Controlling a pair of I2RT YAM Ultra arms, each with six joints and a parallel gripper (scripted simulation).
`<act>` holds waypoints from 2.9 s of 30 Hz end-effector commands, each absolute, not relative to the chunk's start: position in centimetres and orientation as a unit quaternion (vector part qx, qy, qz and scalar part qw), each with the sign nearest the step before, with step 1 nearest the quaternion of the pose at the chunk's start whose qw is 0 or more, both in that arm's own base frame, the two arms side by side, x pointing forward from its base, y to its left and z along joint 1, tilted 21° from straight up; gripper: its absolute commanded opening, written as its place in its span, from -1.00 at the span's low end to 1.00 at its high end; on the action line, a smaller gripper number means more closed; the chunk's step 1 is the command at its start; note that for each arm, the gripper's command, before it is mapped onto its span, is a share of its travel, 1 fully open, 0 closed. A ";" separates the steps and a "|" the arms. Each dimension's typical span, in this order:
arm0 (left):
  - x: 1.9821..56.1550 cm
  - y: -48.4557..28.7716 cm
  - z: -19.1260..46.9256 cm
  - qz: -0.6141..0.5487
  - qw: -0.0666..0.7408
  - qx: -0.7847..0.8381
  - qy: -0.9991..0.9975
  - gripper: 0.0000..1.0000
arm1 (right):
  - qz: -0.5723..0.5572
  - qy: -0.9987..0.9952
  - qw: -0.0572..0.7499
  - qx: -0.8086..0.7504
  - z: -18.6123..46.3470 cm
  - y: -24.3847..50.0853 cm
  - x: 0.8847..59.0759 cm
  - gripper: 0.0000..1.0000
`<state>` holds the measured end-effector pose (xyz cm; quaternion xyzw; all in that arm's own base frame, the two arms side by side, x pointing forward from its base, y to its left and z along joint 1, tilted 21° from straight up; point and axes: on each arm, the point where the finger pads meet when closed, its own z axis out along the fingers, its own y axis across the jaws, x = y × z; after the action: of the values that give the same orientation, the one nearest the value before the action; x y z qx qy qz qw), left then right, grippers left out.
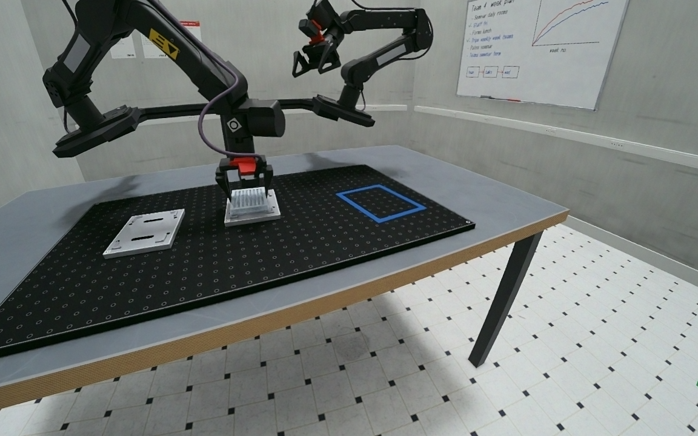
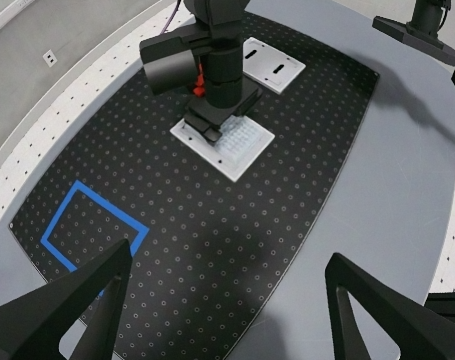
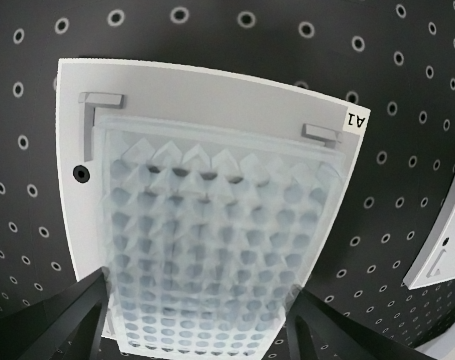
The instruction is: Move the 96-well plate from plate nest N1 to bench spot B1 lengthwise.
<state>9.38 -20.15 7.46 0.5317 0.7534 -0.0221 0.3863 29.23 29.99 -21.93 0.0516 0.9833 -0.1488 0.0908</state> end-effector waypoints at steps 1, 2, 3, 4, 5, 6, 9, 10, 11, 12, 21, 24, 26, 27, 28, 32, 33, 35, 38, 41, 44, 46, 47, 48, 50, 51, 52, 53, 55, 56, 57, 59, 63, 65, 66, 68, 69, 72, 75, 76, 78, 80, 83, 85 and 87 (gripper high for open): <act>9.3 -20.7 9.0 -0.035 0.400 0.523 0.752 1.00 | -0.120 0.987 0.097 0.050 -20.8 31.9 29.3 0.59; 9.3 -20.7 9.0 -0.035 0.400 0.523 0.752 1.00 | -0.120 0.987 0.098 0.050 -20.7 31.9 29.4 0.59; 9.3 -20.7 9.0 -0.035 0.400 0.523 0.752 1.00 | -0.119 0.987 0.098 0.050 -20.7 32.0 29.4 0.59; 9.3 -20.7 9.0 -0.035 0.400 0.523 0.752 1.00 | -0.119 0.987 0.098 0.050 -20.7 32.0 29.4 0.59; 9.3 -20.7 9.0 -0.035 0.400 0.523 0.752 1.00 | -0.119 0.987 0.098 0.050 -20.7 32.0 29.4 0.59; 9.3 -20.7 9.0 -0.035 0.400 0.523 0.752 1.00 | -0.119 0.987 0.098 0.050 -20.7 32.0 29.4 0.59; 9.3 -20.7 9.0 -0.035 0.400 0.523 0.752 1.00 | -0.119 0.987 0.098 0.050 -20.7 32.0 29.4 0.59; 9.3 -20.7 9.0 -0.035 0.400 0.523 0.752 1.00 | -0.119 0.987 0.098 0.050 -20.7 32.0 29.4 0.59; 9.3 -20.7 9.0 -0.035 0.400 0.523 0.752 1.00 | -0.119 0.987 0.098 0.050 -20.7 32.0 29.4 0.59; 9.3 -20.7 9.0 -0.035 0.400 0.523 0.752 1.00 | -0.119 0.987 0.098 0.050 -20.7 32.0 29.4 0.59; 9.3 -20.7 9.0 -0.035 0.400 0.523 0.752 1.00 | -0.126 0.986 0.099 0.051 -21.0 31.5 29.5 0.59; 9.3 -20.7 9.0 -0.035 0.400 0.523 0.752 1.00 | -0.138 0.985 0.096 0.050 -21.5 30.7 29.5 0.59; 9.3 -20.7 9.0 -0.035 0.400 0.523 0.752 1.00 | -0.132 0.985 0.100 0.048 -22.1 31.0 29.9 0.59; 9.3 -20.7 9.0 -0.035 0.400 0.523 0.752 1.00 | -0.130 0.985 0.101 0.049 -22.3 31.0 30.1 0.59; 9.3 -20.7 9.0 -0.035 0.400 0.523 0.752 1.00 | -0.129 0.985 0.102 0.050 -22.5 31.0 30.3 0.59; 9.3 -20.7 9.0 -0.035 0.400 0.523 0.752 1.00 | -0.126 0.986 0.097 0.051 -23.6 30.8 30.3 0.59; 9.3 -20.7 9.0 -0.035 0.400 0.523 0.752 1.00 | -0.131 0.986 0.093 0.051 -23.9 30.4 30.0 0.59; 9.3 -20.7 9.0 -0.035 0.400 0.523 0.752 1.00 | -0.131 0.986 0.092 0.051 -24.1 30.2 30.0 0.59; 9.3 -20.7 9.0 -0.035 0.400 0.523 0.752 1.00 | -0.131 0.986 0.092 0.051 -24.1 30.2 30.0 0.59; 9.3 -20.7 9.0 -0.035 0.400 0.523 0.752 1.00 | -0.131 0.986 0.092 0.051 -24.1 30.2 30.0 0.59; 9.3 -20.7 9.0 -0.035 0.400 0.523 0.752 1.00 | -0.131 0.986 0.092 0.051 -24.1 30.2 30.0 0.59; 9.3 -20.7 9.0 -0.035 0.400 0.523 0.752 1.00 | -0.127 0.986 0.094 0.052 -23.5 30.5 30.1 0.59; 9.3 -20.7 9.0 -0.035 0.400 0.523 0.752 1.00 | -0.129 0.986 0.092 0.052 -23.3 30.3 29.6 0.59; 9.3 -20.7 9.0 -0.035 0.400 0.523 0.752 1.00 | -0.129 0.986 0.092 0.052 -23.3 30.3 29.5 0.59; 9.3 -20.7 9.0 -0.035 0.400 0.523 0.752 1.00 | -0.130 0.986 0.092 0.051 -23.0 30.5 29.6 0.59; 9.3 -20.7 9.0 -0.035 0.400 0.523 0.752 1.00 | -0.130 0.986 0.092 0.051 -22.9 30.5 29.6 0.59; 9.3 -20.7 9.0 -0.035 0.400 0.523 0.752 1.00 | -0.135 0.986 0.088 0.051 -22.9 30.2 29.3 0.59; 9.3 -20.7 9.0 -0.035 0.400 0.523 0.752 1.00 | -0.135 0.986 0.088 0.051 -22.7 30.2 29.3 0.59; 9.3 -20.7 9.0 -0.035 0.400 0.523 0.752 1.00 | -0.135 0.986 0.088 0.051 -22.5 30.3 29.2 0.59; 9.3 -20.7 9.0 -0.035 0.400 0.523 0.752 1.00 | -0.135 0.986 0.088 0.051 -22.5 30.3 29.2 0.59; 9.3 -20.7 9.0 -0.035 0.400 0.523 0.752 1.00 | -0.134 0.986 0.089 0.051 -22.3 30.4 29.2 0.59; 9.3 -20.7 9.0 -0.035 0.400 0.523 0.752 1.00 | -0.132 0.986 0.090 0.051 -22.0 30.5 29.3 0.59; 9.3 -20.7 9.0 -0.035 0.400 0.523 0.752 1.00 | -0.132 0.986 0.090 0.051 -21.9 30.6 29.3 0.59; 9.3 -20.7 9.0 -0.035 0.400 0.523 0.752 1.00 | -0.132 0.986 0.090 0.051 -21.9 30.6 29.3 0.59; 9.3 -20.7 9.0 -0.035 0.400 0.523 0.752 1.00 | -0.132 0.986 0.090 0.051 -21.9 30.6 29.3 0.59; 9.3 -20.7 9.0 -0.035 0.400 0.523 0.752 1.00 | -0.132 0.985 0.095 0.051 -21.9 30.7 29.6 0.59; 9.3 -20.7 9.0 -0.035 0.400 0.523 0.752 1.00 | -0.132 0.985 0.095 0.051 -21.9 30.7 29.6 0.59; 9.3 -20.7 9.0 -0.035 0.400 0.523 0.752 1.00 | -0.132 0.985 0.095 0.051 -21.9 30.7 29.6 0.59; 9.3 -20.7 9.0 -0.035 0.400 0.523 0.752 1.00 | -0.132 0.985 0.095 0.051 -21.9 30.7 29.6 0.59; 9.3 -20.7 9.0 -0.035 0.400 0.523 0.752 1.00 | -0.132 0.985 0.095 0.051 -21.9 30.7 29.6 0.59; 9.3 -20.7 9.0 -0.035 0.400 0.523 0.752 1.00 | -0.131 0.986 0.090 0.051 -21.8 30.6 29.3 0.59; 9.3 -20.7 9.0 -0.035 0.400 0.523 0.752 1.00 | -0.126 0.986 0.093 0.052 -21.5 31.1 29.6 0.59; 9.3 -20.7 9.0 -0.035 0.400 0.523 0.752 1.00 | -0.125 0.986 0.093 0.050 -21.3 31.4 29.4 0.59; 9.3 -20.7 9.0 -0.035 0.400 0.523 0.752 1.00 | -0.124 0.987 0.093 0.049 -21.1 31.6 29.3 0.59; 9.3 -20.7 9.0 -0.035 0.400 0.523 0.752 1.00 | -0.122 0.987 0.094 0.049 -20.9 31.7 29.3 0.59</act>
<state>9.38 -20.15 7.46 0.5317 0.7534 -0.0221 0.3863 29.23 29.99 -21.92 0.0521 0.9837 -0.1481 0.0881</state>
